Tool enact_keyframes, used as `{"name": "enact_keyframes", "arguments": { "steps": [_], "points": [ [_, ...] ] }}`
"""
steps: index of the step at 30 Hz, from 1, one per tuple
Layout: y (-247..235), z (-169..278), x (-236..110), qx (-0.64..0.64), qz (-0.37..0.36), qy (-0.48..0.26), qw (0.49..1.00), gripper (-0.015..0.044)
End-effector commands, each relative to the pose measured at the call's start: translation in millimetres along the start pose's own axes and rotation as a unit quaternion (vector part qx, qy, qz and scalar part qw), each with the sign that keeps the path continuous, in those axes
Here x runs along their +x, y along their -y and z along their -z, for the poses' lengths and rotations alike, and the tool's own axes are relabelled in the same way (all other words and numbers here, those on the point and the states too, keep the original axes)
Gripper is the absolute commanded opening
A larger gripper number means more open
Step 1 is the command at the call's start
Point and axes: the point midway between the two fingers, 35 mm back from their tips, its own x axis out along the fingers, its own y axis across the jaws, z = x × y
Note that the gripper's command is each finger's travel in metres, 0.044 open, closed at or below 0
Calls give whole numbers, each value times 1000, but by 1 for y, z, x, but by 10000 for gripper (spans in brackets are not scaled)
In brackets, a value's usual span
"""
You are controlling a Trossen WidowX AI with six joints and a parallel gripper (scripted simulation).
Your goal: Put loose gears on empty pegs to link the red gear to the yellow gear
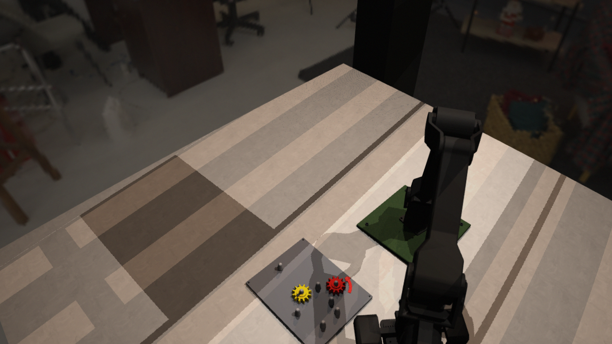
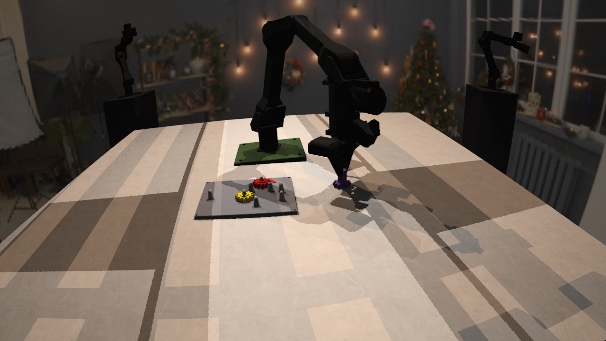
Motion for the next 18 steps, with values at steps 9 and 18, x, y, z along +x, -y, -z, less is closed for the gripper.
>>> {"name": "enact_keyframes", "arguments": {
  "steps": [9,18],
  "points": [
    [7,-9,-22,-16,17,22,999,0],
    [7,-11,-41,-11,14,21,1000,0]
  ]
}}
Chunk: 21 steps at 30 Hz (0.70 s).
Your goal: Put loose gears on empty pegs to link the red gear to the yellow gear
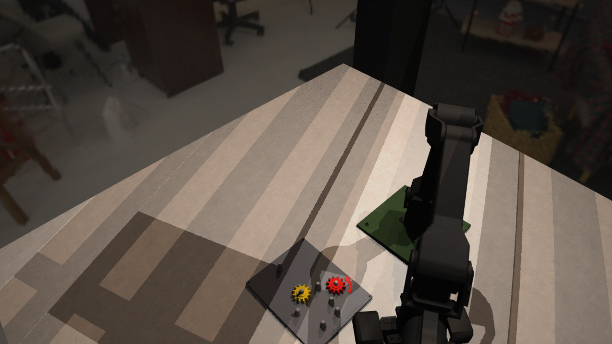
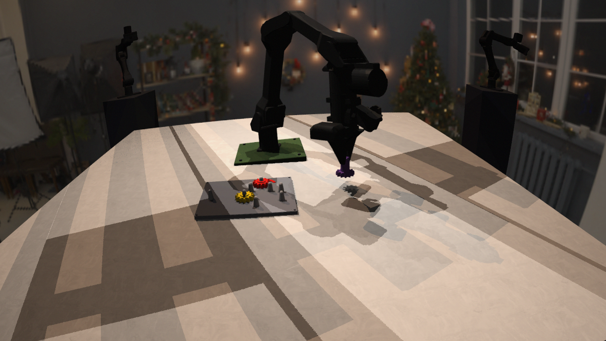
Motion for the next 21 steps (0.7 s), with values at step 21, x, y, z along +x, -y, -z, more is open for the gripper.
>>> {"name": "enact_keyframes", "arguments": {
  "steps": [21],
  "points": [
    [-1,-2,-50,9,-6,-6,1000,0]
  ]
}}
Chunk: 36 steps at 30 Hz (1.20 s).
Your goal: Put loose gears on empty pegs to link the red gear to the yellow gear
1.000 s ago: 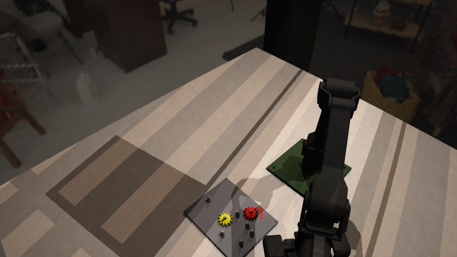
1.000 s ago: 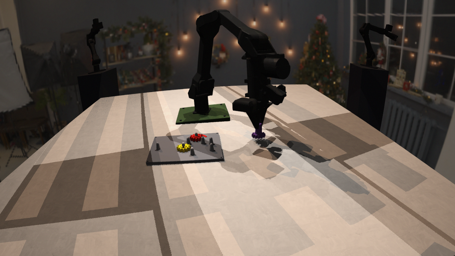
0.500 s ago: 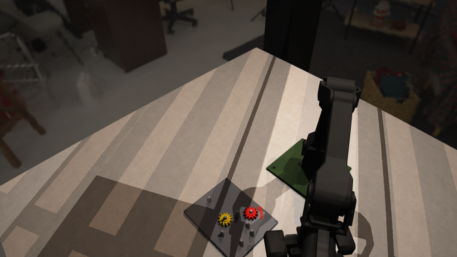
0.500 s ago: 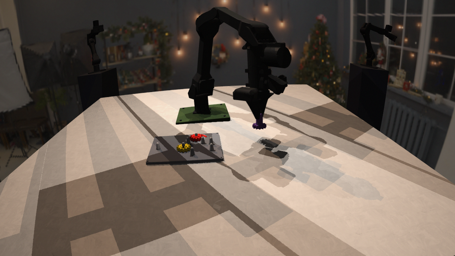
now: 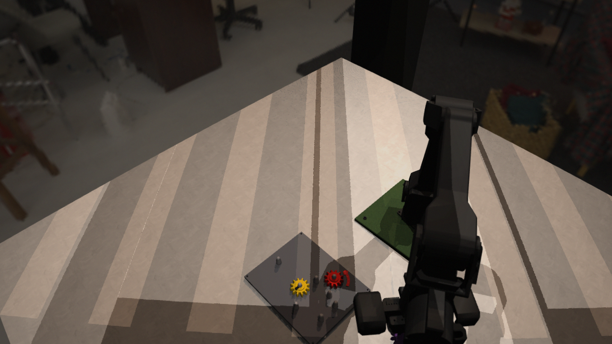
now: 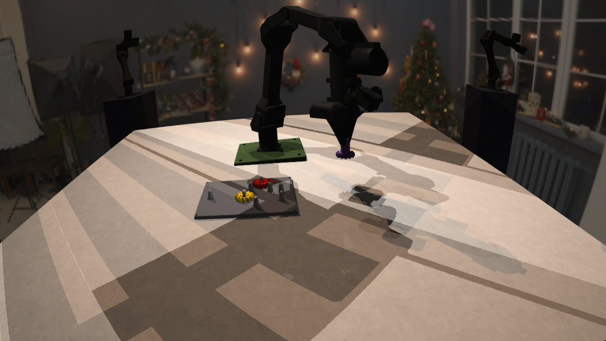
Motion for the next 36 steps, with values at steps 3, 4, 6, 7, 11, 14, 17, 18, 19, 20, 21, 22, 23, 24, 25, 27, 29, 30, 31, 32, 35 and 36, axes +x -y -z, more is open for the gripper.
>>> {"name": "enact_keyframes", "arguments": {
  "steps": [3,4,6,7,11,14,17,18,19,20,21,22,23,24,25,27,29,30,31,32,35,36],
  "points": [
    [-1,1,-13,4,-3,-2,1000,0],
    [-1,1,-15,4,-3,-2,1000,0],
    [-1,1,-19,4,-4,-3,1000,0],
    [-1,2,-21,4,-4,-4,1000,0],
    [-2,3,-29,5,-5,-6,1000,0],
    [-2,4,-35,5,-6,-8,1000,0],
    [-3,5,-40,5,-7,-9,1000,0],
    [-3,6,-42,5,-7,-10,1000,0],
    [-3,6,-44,6,-7,-10,1000,0],
    [-3,6,-46,6,-7,-11,1000,0],
    [-4,7,-48,6,-8,-11,1000,0],
    [-4,7,-50,6,-8,-12,1000,0],
    [-4,8,-52,6,-8,-12,1000,0],
    [-4,8,-54,6,-8,-13,1000,0],
    [-4,9,-56,6,-9,-14,1000,0],
    [-5,10,-59,6,-9,-15,1000,0],
    [-5,11,-63,7,-10,-16,1000,0],
    [-5,12,-65,7,-10,-16,1000,0],
    [-6,12,-67,7,-10,-17,1000,0],
    [-6,12,-68,7,-10,-17,1000,0],
    [-4,13,-67,7,-10,-17,1000,0],
    [-2,14,-67,7,-10,-17,1000,0]
  ]
}}
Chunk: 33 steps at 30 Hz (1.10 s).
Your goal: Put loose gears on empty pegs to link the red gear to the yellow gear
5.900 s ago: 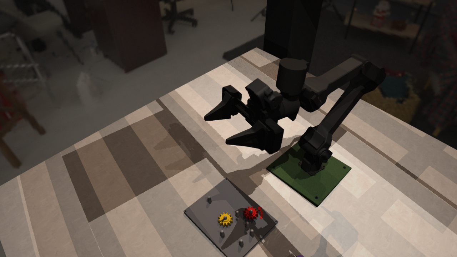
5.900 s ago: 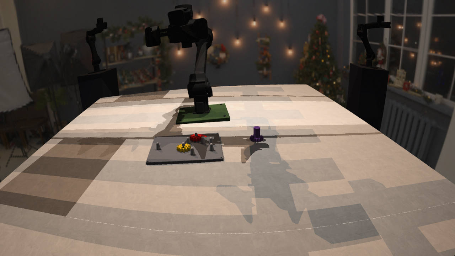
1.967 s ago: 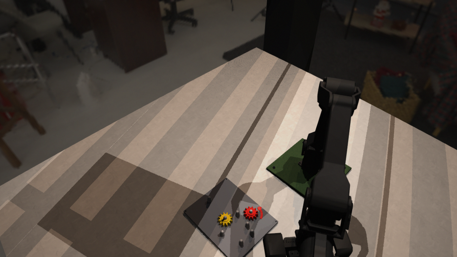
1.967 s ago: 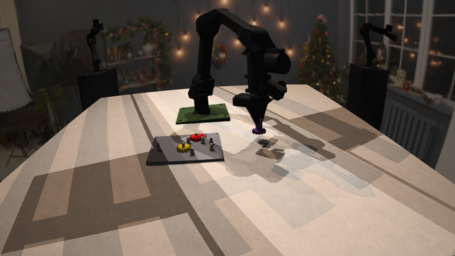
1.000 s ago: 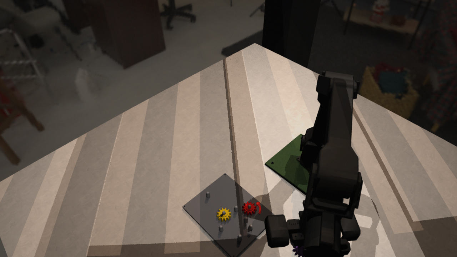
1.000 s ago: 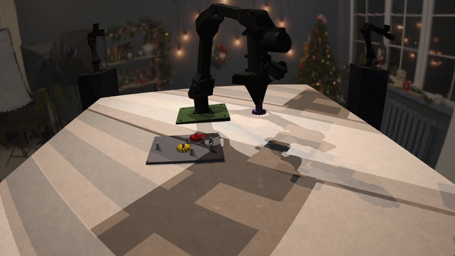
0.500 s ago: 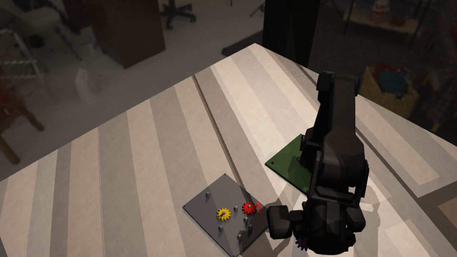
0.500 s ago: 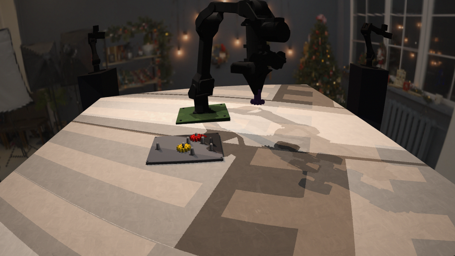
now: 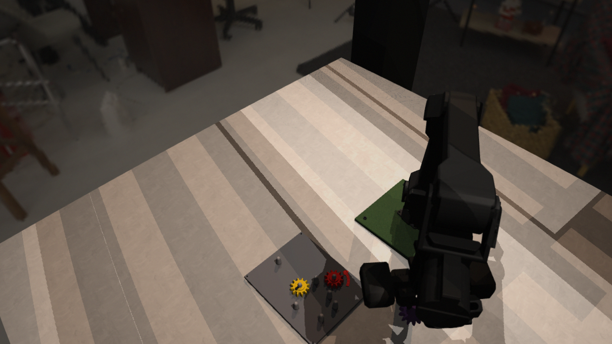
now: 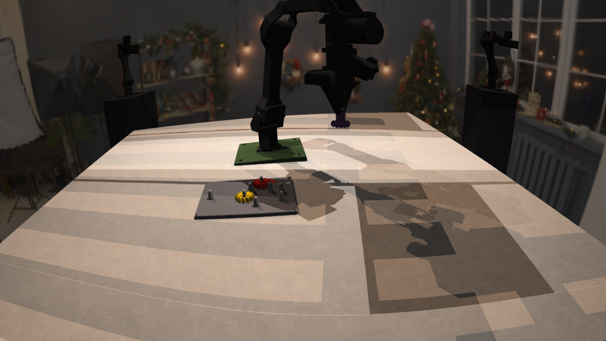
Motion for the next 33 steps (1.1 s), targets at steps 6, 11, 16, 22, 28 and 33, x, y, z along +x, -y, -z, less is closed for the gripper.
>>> {"name": "enact_keyframes", "arguments": {
  "steps": [6,11,16,22,28,33],
  "points": [
    [16,8,4,2,-1,-1,1000,0],
    [27,14,9,2,-1,-1,1000,0],
    [38,20,14,2,0,-1,1000,0],
    [51,28,20,2,0,-1,1000,0],
    [63,36,26,2,1,-1,1000,0],
    [72,44,31,2,1,-1,1000,0]
  ]
}}
